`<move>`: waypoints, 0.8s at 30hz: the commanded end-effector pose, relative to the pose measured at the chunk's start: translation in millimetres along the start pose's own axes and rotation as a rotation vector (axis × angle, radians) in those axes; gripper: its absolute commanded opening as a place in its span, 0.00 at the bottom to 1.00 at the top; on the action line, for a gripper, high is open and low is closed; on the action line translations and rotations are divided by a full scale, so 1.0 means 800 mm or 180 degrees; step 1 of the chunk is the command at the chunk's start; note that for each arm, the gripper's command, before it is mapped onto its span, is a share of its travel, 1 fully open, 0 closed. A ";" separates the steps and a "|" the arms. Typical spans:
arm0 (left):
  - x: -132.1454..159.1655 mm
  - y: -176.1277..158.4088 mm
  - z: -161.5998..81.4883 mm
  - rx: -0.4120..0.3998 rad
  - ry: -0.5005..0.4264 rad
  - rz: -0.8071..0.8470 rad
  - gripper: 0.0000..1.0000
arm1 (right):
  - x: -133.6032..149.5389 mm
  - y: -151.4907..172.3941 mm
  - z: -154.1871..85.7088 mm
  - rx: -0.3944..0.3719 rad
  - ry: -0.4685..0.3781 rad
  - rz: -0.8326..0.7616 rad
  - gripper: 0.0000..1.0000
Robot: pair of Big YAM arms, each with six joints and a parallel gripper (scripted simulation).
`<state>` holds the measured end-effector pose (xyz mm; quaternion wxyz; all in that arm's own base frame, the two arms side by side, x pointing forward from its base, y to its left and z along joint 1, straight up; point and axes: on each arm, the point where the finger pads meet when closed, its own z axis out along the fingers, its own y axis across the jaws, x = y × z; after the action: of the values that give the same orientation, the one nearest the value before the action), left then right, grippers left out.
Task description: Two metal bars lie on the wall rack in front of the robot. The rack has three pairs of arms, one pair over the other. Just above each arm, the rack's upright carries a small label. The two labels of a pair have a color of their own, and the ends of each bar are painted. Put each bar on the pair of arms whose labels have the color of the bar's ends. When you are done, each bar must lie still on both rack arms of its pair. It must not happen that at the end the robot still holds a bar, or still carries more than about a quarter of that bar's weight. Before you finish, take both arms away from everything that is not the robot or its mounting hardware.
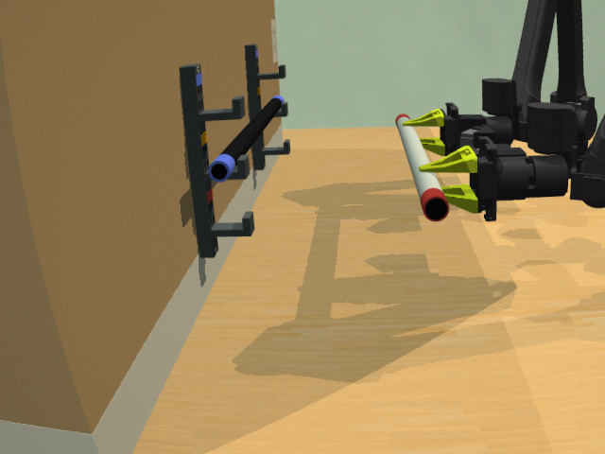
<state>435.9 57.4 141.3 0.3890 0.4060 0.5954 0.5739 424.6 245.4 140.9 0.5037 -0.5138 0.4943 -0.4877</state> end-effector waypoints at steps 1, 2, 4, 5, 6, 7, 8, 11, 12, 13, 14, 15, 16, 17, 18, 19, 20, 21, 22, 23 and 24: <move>0.007 0.021 0.009 -0.0191 0.0057 -0.0029 0.00 | 0.001 -0.033 0.010 0.0220 0.0044 0.0136 0.00; 0.007 0.021 0.009 -0.0191 0.0057 -0.0029 0.00 | 0.001 -0.033 0.010 0.0220 0.0044 0.0136 0.00; 0.007 0.021 0.009 -0.0191 0.0057 -0.0029 0.00 | 0.001 -0.032 0.010 0.0220 0.0044 0.0136 0.00; 0.007 0.020 0.009 -0.0191 0.0057 -0.0029 0.00 | 0.001 -0.032 0.010 0.0220 0.0044 0.0136 0.00; 0.007 0.020 0.009 -0.0191 0.0057 -0.0029 0.00 | 0.001 -0.032 0.010 0.0220 0.0044 0.0136 0.00; 0.007 0.020 0.009 -0.0191 0.0057 -0.0029 0.00 | 0.001 -0.032 0.010 0.0220 0.0044 0.0136 0.00; 0.007 0.020 0.009 -0.0191 0.0057 -0.0029 0.00 | 0.001 -0.031 0.010 0.0220 0.0044 0.0136 0.00; 0.007 0.019 0.009 -0.0191 0.0057 -0.0029 0.00 | 0.001 -0.031 0.010 0.0220 0.0044 0.0136 0.00; 0.007 0.020 0.011 -0.0191 0.0057 -0.0029 0.00 | 0.001 -0.031 0.012 0.0220 0.0044 0.0136 0.00; 0.007 0.020 0.013 -0.0191 0.0057 -0.0029 0.00 | 0.001 -0.031 0.014 0.0220 0.0044 0.0136 0.00; 0.007 0.020 0.015 -0.0191 0.0057 -0.0029 0.00 | 0.001 -0.031 0.016 0.0220 0.0044 0.0136 0.00; 0.007 0.020 0.017 -0.0191 0.0057 -0.0029 0.00 | 0.001 -0.031 0.018 0.0220 0.0044 0.0136 0.00; 0.007 0.020 0.019 -0.0191 0.0057 -0.0029 0.00 | 0.001 -0.031 0.020 0.0220 0.0044 0.0136 0.00; 0.007 0.020 0.021 -0.0191 0.0057 -0.0029 0.00 | 0.001 -0.031 0.022 0.0220 0.0044 0.0136 0.00; 0.007 0.020 0.023 -0.0191 0.0057 -0.0029 0.00 | 0.001 -0.031 0.024 0.0220 0.0044 0.0136 0.00; 0.007 0.020 0.025 -0.0191 0.0057 -0.0029 0.00 | 0.001 -0.032 0.026 0.0220 0.0044 0.0136 0.00; 0.007 0.020 0.027 -0.0191 0.0057 -0.0029 0.00 | 0.001 -0.032 0.028 0.0220 0.0044 0.0136 0.00; 0.007 0.020 0.029 -0.0191 0.0057 -0.0029 0.00 | 0.001 -0.032 0.030 0.0220 0.0044 0.0136 0.00; 0.007 0.020 0.031 -0.0191 0.0057 -0.0029 0.00 | 0.001 -0.032 0.032 0.0220 0.0044 0.0136 0.00; 0.007 0.020 0.033 -0.0191 0.0057 -0.0029 0.00 | 0.001 -0.032 0.034 0.0220 0.0044 0.0136 0.00; 0.007 0.020 0.035 -0.0191 0.0057 -0.0029 0.00 | 0.001 -0.032 0.036 0.0220 0.0044 0.0136 0.00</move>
<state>442.3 58.3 134.6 0.3900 0.4132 0.5944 0.5691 430.8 244.0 134.0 0.5039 -0.5192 0.4929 -0.4833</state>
